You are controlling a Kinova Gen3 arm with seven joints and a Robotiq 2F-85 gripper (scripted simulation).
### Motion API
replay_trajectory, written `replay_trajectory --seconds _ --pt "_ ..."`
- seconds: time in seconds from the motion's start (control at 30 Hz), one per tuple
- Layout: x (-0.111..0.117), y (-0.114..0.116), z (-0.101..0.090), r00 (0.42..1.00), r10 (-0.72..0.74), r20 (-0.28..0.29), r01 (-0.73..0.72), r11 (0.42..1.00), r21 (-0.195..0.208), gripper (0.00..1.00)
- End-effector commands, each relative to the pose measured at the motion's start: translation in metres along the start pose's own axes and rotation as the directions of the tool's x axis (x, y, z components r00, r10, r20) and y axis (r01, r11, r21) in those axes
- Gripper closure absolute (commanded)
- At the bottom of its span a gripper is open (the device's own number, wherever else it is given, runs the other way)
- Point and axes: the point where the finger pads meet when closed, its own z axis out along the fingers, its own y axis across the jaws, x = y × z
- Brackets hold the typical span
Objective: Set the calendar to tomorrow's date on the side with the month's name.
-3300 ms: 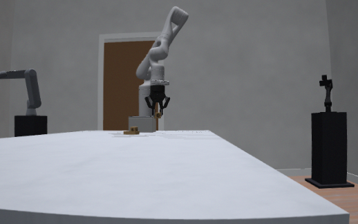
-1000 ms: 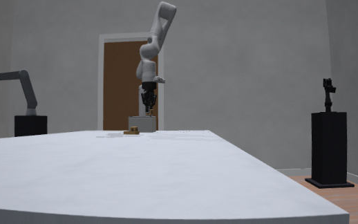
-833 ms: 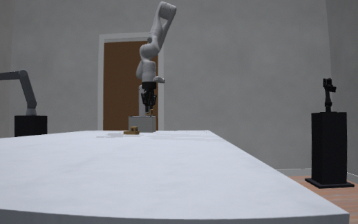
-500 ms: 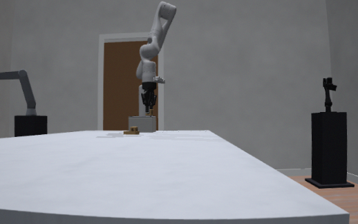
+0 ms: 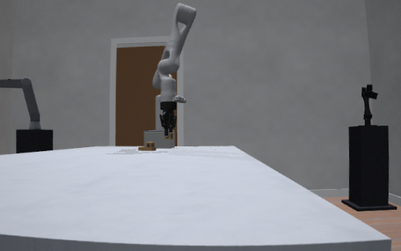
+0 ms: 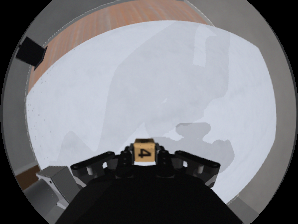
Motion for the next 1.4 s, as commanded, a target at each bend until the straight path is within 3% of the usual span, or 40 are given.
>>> replay_trajectory --seconds 0.0,0.37,1.37 --pt "-0.009 0.0 0.014 1.0 0.016 0.011 -0.016 1.0 0.009 0.74" --pt "-0.009 0.0 0.048 1.0 0.016 0.011 -0.016 1.0 0.009 0.74" --pt "-0.009 0.0 0.05 1.0 0.016 0.011 -0.016 1.0 0.009 0.74"
